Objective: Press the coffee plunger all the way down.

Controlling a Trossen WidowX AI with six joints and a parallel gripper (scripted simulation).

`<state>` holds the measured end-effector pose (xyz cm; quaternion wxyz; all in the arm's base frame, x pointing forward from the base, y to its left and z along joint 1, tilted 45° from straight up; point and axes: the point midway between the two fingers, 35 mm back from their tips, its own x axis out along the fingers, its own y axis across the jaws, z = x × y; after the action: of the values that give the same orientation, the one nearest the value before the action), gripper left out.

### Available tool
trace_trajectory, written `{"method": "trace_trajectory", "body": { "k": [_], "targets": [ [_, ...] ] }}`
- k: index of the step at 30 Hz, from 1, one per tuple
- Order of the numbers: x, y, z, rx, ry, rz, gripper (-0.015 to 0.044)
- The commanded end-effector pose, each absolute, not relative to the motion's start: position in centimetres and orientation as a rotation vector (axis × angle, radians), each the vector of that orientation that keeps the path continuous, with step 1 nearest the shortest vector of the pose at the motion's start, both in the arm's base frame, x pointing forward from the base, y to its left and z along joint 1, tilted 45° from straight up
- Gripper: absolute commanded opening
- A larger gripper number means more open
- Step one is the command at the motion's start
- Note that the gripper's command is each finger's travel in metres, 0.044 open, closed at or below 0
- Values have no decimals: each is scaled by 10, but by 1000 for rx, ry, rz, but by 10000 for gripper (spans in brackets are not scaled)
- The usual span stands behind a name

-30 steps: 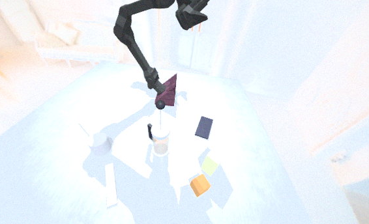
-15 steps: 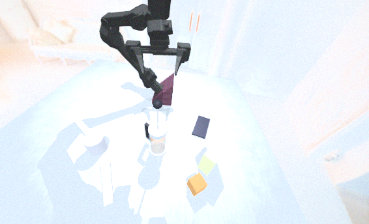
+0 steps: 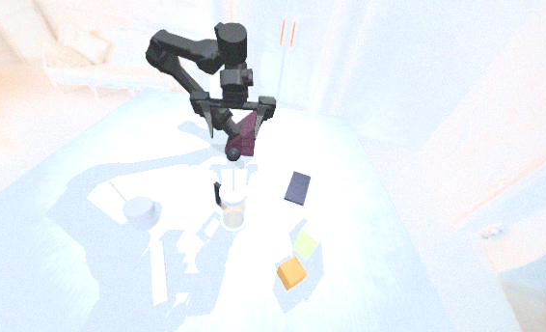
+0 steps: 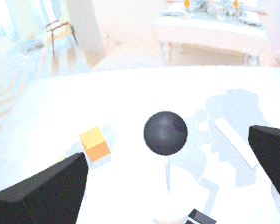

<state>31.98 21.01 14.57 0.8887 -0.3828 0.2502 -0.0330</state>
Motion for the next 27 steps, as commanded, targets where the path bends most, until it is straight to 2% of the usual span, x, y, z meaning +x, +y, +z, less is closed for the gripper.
{"method": "trace_trajectory", "body": {
  "k": [1,26,27],
  "targets": [
    [322,208,144,-794,519,-67,440],
    [354,198,129,-795,517,-65,440],
    [354,198,129,-795,517,-65,414]
  ]
}}
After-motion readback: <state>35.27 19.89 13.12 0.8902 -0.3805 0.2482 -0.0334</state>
